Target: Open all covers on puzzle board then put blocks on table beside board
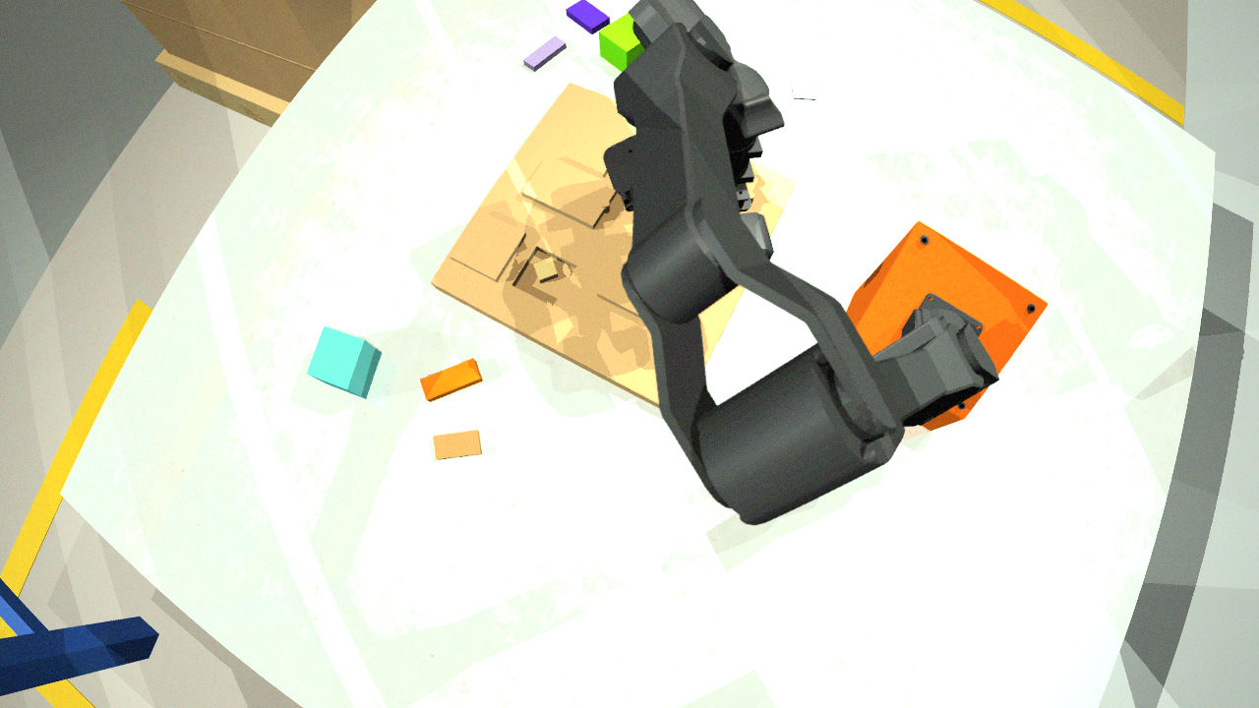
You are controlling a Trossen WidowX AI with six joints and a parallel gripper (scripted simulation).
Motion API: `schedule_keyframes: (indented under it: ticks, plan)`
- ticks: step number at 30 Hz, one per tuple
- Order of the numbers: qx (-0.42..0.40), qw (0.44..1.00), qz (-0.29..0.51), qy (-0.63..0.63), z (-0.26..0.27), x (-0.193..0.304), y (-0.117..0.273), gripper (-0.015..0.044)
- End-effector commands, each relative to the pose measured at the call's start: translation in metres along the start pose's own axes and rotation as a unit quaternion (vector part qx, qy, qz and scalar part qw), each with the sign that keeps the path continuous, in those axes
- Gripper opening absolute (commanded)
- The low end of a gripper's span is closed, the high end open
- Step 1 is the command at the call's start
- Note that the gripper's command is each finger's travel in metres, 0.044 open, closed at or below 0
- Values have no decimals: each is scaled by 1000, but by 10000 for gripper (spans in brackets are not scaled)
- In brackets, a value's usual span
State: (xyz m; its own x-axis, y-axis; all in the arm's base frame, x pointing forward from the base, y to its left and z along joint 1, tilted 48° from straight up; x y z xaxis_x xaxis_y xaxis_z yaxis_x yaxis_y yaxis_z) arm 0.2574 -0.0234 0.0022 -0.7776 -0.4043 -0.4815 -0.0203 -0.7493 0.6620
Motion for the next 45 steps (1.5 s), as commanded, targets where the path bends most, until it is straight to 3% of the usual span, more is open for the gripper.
schedule_keyframes:
  ticks: [1, 5, 22, 34, 45]
  plan:
    - [3, 919, 5, 394, 25, 24, -3, 0]
    - [2, 885, 5, 465, 28, 26, -4, 0]
    - [2, 885, 5, 465, 26, 25, -5, 0]
    - [2, 885, 4, 465, 26, 24, -51, 0]
    - [2, 885, 3, 465, 27, 25, -60, 0]
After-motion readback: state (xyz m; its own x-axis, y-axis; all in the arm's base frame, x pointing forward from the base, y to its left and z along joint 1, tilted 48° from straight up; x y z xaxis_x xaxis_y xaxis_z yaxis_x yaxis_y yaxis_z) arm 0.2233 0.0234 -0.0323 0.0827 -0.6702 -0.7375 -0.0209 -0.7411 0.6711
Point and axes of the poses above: the point midway between the two fingers, 35 mm back from their tips, its own y axis back along the fingers, its own z axis across the jaws, x = y × z, the point moved 2 cm from there along y, back along the fingers
